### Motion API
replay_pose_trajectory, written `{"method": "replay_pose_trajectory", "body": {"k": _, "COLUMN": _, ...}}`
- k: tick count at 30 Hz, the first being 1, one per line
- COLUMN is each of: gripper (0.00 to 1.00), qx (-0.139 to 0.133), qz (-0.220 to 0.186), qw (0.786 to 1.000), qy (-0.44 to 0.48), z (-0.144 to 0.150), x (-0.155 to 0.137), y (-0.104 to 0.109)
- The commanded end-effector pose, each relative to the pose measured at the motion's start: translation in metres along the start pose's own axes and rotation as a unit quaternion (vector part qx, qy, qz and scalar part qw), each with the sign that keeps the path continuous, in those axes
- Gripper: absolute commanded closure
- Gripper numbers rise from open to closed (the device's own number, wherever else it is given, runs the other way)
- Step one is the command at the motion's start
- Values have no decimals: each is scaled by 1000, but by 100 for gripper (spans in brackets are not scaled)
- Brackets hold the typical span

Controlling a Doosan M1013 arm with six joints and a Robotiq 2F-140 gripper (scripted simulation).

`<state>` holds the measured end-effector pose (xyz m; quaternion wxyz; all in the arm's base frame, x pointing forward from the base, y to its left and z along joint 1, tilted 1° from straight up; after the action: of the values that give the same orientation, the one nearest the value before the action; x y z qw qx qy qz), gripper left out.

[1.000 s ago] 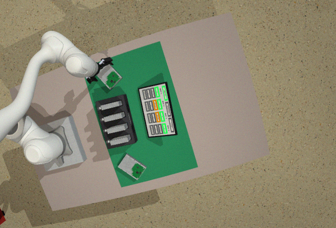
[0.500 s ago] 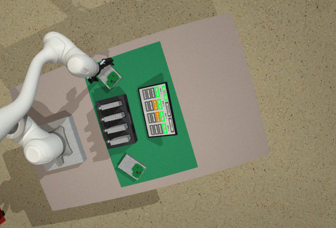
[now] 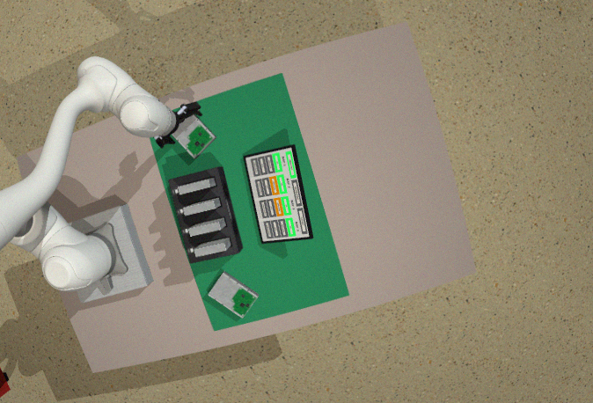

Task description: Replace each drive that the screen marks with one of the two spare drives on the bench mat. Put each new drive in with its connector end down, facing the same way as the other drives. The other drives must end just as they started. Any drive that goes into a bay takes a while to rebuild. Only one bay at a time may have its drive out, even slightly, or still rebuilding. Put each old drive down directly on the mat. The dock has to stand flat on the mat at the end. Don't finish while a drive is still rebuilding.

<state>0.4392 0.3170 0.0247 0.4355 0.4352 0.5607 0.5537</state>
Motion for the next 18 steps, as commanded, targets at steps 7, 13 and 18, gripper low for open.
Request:
{"method": "replay_pose_trajectory", "body": {"k": 7, "gripper": 11, "qx": 0, "qz": 0, "qw": 1000, "qy": 0, "z": 0, "x": 0, "y": 0}}
{"method": "replay_pose_trajectory", "body": {"k": 13, "gripper": 11, "qx": 0, "qz": 0, "qw": 1000, "qy": 0, "z": 0, "x": 0, "y": 0}}
{"method": "replay_pose_trajectory", "body": {"k": 18, "gripper": 27, "qx": 0, "qz": 0, "qw": 1000, "qy": 0, "z": 0, "x": 0, "y": 0}}
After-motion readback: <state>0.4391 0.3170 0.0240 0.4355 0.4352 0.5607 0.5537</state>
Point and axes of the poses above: the point where the finger pads meet when closed, its own y axis back along the fingers, its own z axis across the jaws, x = y × z, the point moved 7 cm from there along y, back along the fingers, and after that the axes turned 12 degrees about -y, right-handed, at the moved point
